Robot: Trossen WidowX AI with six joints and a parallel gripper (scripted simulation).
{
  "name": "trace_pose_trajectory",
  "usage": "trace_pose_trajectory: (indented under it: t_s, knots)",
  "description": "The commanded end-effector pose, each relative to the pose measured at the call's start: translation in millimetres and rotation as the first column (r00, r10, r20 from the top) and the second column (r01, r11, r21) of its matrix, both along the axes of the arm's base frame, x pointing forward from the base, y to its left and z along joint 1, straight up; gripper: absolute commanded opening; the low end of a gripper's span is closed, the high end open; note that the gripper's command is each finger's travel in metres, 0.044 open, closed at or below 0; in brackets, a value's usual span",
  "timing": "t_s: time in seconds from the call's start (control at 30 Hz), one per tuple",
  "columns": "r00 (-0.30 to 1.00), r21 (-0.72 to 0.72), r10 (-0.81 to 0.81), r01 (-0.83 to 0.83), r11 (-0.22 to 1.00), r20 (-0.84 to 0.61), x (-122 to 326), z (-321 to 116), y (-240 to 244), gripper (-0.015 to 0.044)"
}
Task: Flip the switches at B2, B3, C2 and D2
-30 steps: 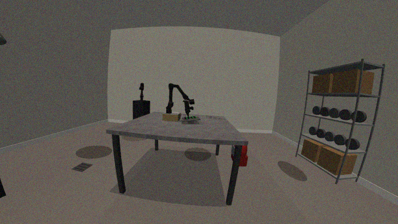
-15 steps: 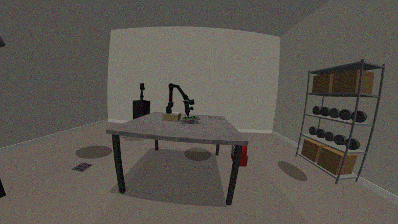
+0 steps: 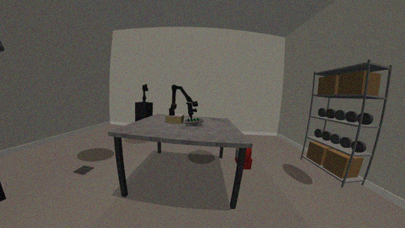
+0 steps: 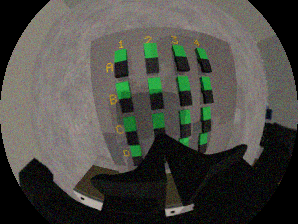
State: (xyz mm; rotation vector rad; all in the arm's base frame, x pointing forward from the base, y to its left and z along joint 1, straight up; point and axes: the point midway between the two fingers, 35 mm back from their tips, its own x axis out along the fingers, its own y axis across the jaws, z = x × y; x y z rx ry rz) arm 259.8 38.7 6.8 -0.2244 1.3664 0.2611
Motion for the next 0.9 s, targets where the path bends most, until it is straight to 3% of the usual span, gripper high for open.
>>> trace_pose_trajectory:
  t_s: [0.0,0.87]
  knots:
    - [1.0,0.0,-0.003,0.003,1.0,-0.004,-0.7,-1.4,0.0,0.0]
    - [1.0,0.0,-0.003,0.003,1.0,-0.004,-0.1,-4.8,0.2,0.0]
